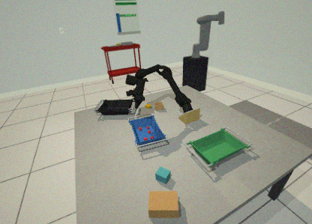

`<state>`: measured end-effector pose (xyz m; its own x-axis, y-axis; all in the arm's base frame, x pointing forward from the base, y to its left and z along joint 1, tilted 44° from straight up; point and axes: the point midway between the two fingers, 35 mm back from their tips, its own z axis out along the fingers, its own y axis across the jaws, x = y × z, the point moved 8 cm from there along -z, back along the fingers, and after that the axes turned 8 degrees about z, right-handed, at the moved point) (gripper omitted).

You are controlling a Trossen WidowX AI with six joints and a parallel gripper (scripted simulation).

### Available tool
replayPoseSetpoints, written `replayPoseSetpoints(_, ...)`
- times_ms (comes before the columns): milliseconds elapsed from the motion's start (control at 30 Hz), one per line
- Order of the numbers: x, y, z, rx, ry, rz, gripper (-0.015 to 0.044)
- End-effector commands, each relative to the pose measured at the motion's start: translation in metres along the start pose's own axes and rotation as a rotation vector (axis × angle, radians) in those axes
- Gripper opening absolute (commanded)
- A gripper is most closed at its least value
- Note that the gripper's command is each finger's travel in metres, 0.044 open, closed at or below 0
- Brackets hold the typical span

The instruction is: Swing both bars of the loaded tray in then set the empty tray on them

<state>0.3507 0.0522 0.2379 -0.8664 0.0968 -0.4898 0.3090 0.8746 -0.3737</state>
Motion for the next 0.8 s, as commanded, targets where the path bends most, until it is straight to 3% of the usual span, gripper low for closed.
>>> replayPoseSetpoints(0, 0.001, -0.039, 0.027, 0.189, 0.147, -0.032, 0.0084)
replayPoseSetpoints(167, 0.005, -0.075, 0.048, 0.338, 0.294, -0.068, 0.0084)
replayPoseSetpoints(400, 0.006, -0.076, 0.052, 0.338, 0.294, -0.068, 0.0084)
replayPoseSetpoints(767, 0.017, -0.090, 0.090, 0.339, 0.293, -0.068, 0.0084)
